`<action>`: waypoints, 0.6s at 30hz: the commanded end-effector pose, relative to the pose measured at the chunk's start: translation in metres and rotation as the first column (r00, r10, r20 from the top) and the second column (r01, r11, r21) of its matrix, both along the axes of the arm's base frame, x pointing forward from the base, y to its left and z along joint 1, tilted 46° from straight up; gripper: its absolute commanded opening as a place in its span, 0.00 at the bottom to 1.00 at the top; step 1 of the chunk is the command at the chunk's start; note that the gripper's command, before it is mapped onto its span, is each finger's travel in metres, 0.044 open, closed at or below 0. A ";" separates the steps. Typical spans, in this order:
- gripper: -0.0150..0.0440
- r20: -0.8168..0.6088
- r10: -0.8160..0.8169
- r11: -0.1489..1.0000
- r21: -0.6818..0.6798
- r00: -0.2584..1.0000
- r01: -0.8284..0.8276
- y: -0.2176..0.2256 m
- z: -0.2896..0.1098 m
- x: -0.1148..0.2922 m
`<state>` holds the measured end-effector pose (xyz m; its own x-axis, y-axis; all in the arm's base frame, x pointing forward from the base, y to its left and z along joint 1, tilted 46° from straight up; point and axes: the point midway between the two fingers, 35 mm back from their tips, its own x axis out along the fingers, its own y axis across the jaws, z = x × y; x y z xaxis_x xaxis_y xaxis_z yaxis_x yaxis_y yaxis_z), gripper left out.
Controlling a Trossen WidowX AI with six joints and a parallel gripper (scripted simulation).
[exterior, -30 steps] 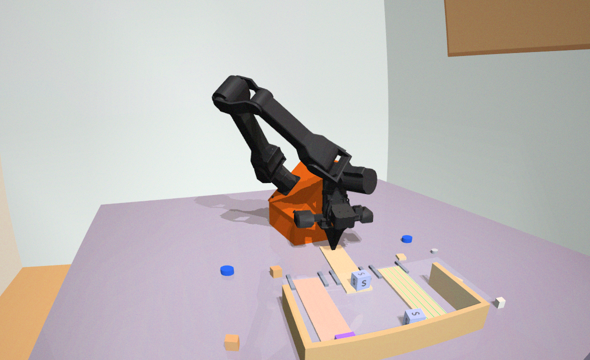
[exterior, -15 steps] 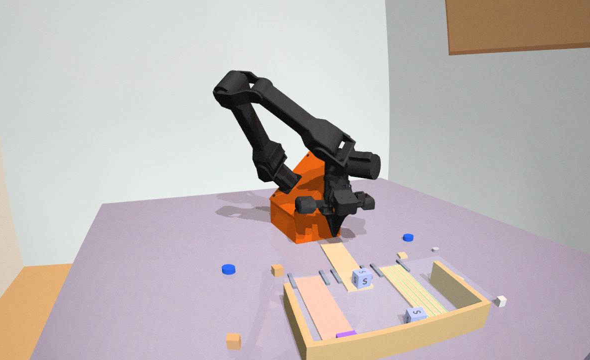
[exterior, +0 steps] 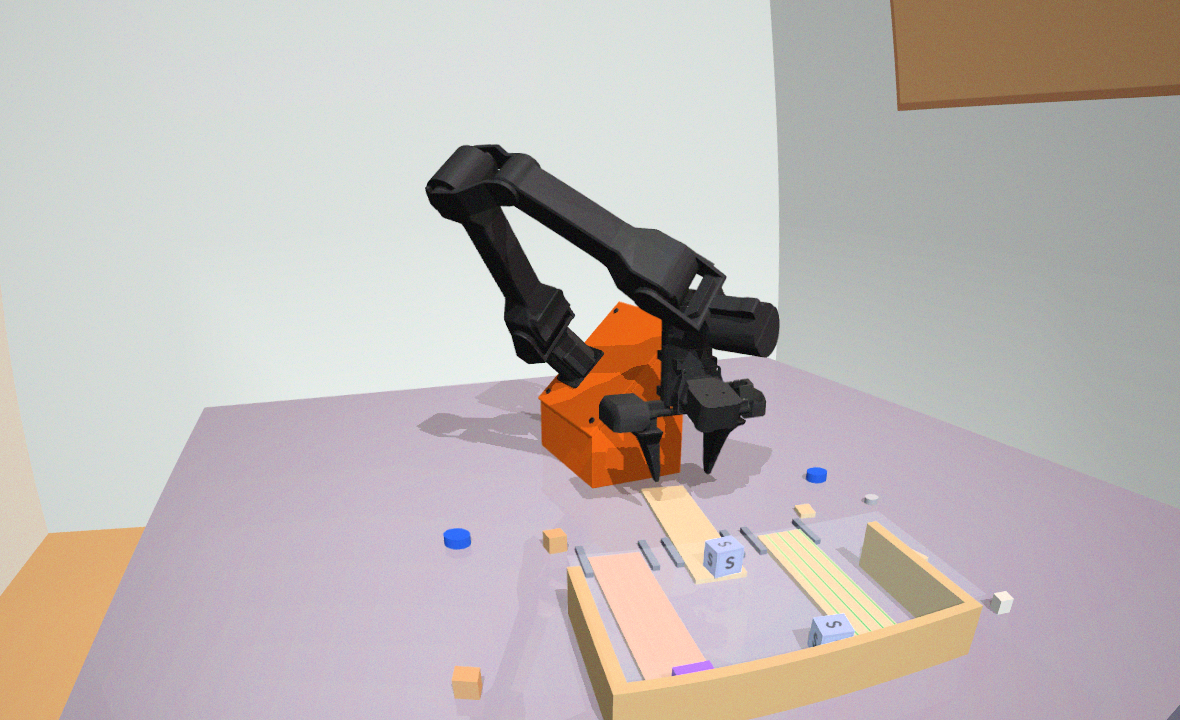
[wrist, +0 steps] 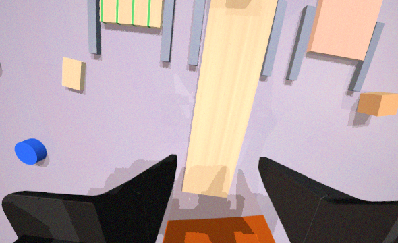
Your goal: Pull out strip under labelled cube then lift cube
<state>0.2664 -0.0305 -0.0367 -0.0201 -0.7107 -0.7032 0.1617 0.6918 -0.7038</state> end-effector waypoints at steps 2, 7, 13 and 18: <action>0.97 -0.001 0.003 1.000 -0.004 1.000 -0.003 -0.003 0.005 0.018; 1.00 0.000 0.003 1.000 -0.004 1.000 -0.003 -0.005 0.011 0.037; 1.00 0.001 0.003 1.000 -0.004 1.000 -0.003 -0.008 0.017 0.061; 1.00 0.002 0.003 1.000 -0.005 1.000 -0.003 -0.010 0.023 0.080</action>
<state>0.3369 -0.0387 -0.0174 -0.0174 -0.7110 -0.7029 0.1625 0.6917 -0.7037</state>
